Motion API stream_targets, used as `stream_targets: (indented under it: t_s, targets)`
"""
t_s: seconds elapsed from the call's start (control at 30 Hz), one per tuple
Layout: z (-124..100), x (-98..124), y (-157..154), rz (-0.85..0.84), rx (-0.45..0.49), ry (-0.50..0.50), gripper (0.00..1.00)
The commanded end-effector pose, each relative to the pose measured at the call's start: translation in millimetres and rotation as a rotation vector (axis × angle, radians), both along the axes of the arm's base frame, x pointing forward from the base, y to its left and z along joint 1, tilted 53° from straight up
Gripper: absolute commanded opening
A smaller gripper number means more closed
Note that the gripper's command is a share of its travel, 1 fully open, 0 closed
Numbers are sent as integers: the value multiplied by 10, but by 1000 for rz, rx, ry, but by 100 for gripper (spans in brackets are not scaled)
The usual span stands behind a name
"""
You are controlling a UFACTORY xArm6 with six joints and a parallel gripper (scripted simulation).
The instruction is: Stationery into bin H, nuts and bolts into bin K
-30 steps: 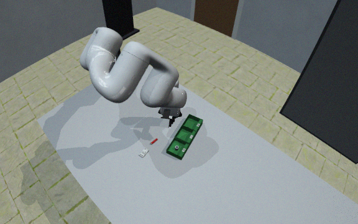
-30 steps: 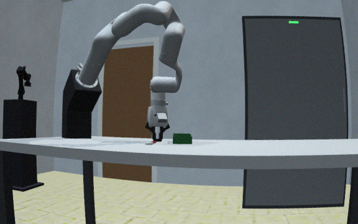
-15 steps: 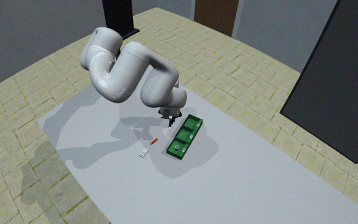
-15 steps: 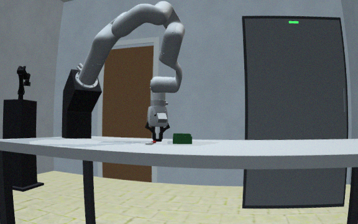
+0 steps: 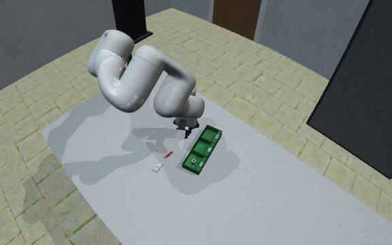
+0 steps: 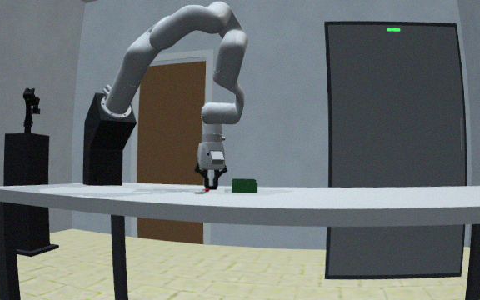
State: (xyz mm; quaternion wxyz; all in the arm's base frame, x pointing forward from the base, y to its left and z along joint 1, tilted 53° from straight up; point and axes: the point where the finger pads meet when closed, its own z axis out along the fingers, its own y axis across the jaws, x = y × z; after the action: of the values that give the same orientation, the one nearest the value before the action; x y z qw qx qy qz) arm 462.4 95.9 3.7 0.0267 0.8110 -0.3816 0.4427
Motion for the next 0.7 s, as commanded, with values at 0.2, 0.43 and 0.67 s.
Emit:
stream_targets:
  t_s: [0.2,0.43,0.67]
  targets:
    - [164,-185,108,1,1,-1,0]
    - [266,-301,172,1,1,-1,0]
    - [367,-417,235,1,1,-1,0]
